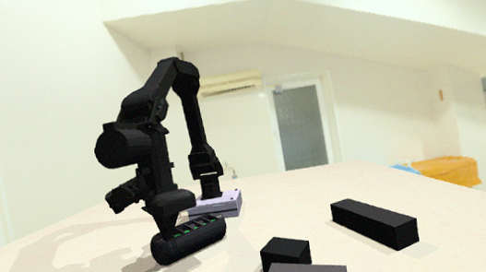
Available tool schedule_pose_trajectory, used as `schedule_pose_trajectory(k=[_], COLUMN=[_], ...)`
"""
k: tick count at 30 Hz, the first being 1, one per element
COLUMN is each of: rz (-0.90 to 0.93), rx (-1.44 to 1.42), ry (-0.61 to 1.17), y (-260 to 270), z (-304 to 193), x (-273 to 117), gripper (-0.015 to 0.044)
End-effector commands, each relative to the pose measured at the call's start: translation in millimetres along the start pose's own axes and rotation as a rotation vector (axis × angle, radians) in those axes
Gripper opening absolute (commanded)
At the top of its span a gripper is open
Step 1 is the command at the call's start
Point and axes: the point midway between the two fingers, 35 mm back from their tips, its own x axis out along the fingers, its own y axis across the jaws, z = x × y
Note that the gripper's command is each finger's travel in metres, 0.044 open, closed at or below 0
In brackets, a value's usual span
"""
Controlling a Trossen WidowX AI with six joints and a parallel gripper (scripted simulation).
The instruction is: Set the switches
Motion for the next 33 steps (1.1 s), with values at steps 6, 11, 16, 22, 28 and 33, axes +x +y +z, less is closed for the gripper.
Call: schedule_pose_trajectory(k=[6, 11, 16, 22, 28, 33], rz=[-0.003, -0.003, -0.003, -0.004, -0.004, -0.004], rx=[0.005, 0.005, 0.008, 0.008, 0.008, 0.008], ry=[0.001, 0.002, 0.006, 0.006, 0.006, 0.006], y=[0, -1, -10, -11, -11, -11], z=[0, -7, -50, -51, -51, -51], x=[-44, -45, -47, -47, -47, -47], gripper=[0.0, 0.0, 0.0, 0.0, 0.0, 0.0])
